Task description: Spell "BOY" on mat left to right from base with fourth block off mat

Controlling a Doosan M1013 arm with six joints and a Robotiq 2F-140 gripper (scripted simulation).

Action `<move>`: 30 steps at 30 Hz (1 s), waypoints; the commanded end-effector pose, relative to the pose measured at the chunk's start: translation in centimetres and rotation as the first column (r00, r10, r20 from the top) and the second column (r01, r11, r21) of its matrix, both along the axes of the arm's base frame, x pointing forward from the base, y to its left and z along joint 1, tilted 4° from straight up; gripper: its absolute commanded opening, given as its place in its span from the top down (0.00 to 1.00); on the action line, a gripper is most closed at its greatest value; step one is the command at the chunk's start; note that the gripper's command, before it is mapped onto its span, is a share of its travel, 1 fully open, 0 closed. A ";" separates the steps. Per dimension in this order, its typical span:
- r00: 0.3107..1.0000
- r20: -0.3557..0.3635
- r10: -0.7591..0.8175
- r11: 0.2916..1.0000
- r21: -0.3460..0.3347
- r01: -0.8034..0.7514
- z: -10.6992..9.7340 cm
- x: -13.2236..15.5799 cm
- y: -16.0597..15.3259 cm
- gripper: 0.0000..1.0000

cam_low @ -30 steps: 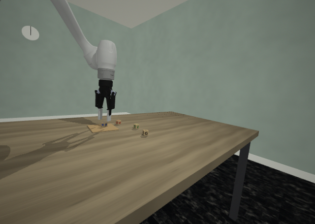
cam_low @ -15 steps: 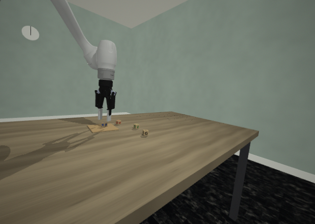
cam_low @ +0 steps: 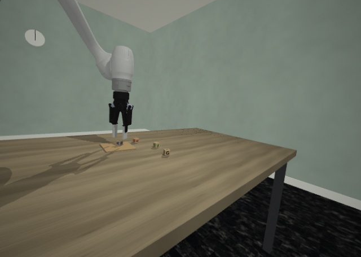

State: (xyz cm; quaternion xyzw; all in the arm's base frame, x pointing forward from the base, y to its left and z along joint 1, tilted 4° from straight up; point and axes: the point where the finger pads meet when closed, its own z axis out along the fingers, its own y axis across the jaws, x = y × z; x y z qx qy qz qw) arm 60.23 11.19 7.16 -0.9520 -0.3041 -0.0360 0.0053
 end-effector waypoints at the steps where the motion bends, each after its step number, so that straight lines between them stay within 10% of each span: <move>1: 1.000 -0.001 0.002 1.000 0.001 -0.002 -0.3 -0.1 -0.2 0.63; 30: 1.000 -0.001 0.002 1.000 0.001 -0.002 -3.4 0.1 -0.1 0.63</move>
